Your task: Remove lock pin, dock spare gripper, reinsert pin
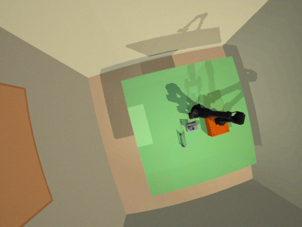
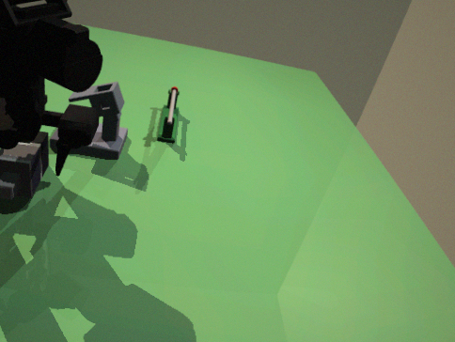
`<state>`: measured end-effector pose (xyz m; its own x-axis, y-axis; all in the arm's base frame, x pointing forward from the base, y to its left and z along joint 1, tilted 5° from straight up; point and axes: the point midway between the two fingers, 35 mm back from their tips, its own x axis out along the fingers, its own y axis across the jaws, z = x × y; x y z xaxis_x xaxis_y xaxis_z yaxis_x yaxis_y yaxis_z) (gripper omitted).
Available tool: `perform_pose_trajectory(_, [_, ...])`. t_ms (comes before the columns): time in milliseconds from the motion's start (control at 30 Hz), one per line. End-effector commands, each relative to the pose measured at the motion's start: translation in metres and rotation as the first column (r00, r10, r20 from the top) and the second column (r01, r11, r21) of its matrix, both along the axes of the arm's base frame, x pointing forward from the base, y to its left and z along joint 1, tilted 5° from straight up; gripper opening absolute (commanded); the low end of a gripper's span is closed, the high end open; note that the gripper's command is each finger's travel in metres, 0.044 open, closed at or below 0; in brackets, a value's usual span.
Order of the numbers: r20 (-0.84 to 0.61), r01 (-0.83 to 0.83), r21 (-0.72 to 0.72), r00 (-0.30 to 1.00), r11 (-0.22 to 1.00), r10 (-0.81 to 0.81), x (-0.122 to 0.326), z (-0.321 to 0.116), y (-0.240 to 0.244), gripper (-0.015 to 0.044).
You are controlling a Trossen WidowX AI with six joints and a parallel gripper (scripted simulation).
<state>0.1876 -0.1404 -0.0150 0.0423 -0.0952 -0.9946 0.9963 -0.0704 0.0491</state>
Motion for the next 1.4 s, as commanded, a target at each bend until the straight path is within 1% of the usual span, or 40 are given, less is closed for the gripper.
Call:
perform_pose_trajectory(0, [-0.003,-0.004,-0.003,1.000,1.000,0.004,-0.001,-0.006,0.000,0.0440])
perform_pose_trajectory(67, [-0.003,-0.004,-0.003,1.000,1.000,0.004,-0.001,-0.006,0.000,0.0440])
perform_pose_trajectory(367, [-0.003,-0.004,-0.003,1.000,1.000,0.004,-0.001,-0.006,0.000,0.0204])
perform_pose_trajectory(633, [-0.003,-0.004,-0.003,1.000,1.000,0.004,-0.001,-0.006,-0.001,0.0150])
perform_pose_trajectory(800, [-0.003,-0.004,-0.003,1.000,1.000,0.004,-0.001,0.000,0.000,0.0019])
perform_pose_trajectory(833, [-0.003,-0.004,-0.003,1.000,1.000,0.004,-0.001,0.003,0.000,0.0000])
perform_pose_trajectory(1200, [-0.003,-0.004,-0.003,1.000,1.000,0.004,-0.003,0.042,0.004,0.0000])
perform_pose_trajectory(1300, [-0.003,-0.004,-0.003,1.000,1.000,0.004,-0.003,0.045,0.004,0.0000])
perform_pose_trajectory(1367, [-0.010,-0.026,0.005,1.000,1.000,0.026,-0.004,0.038,0.005,0.0000])
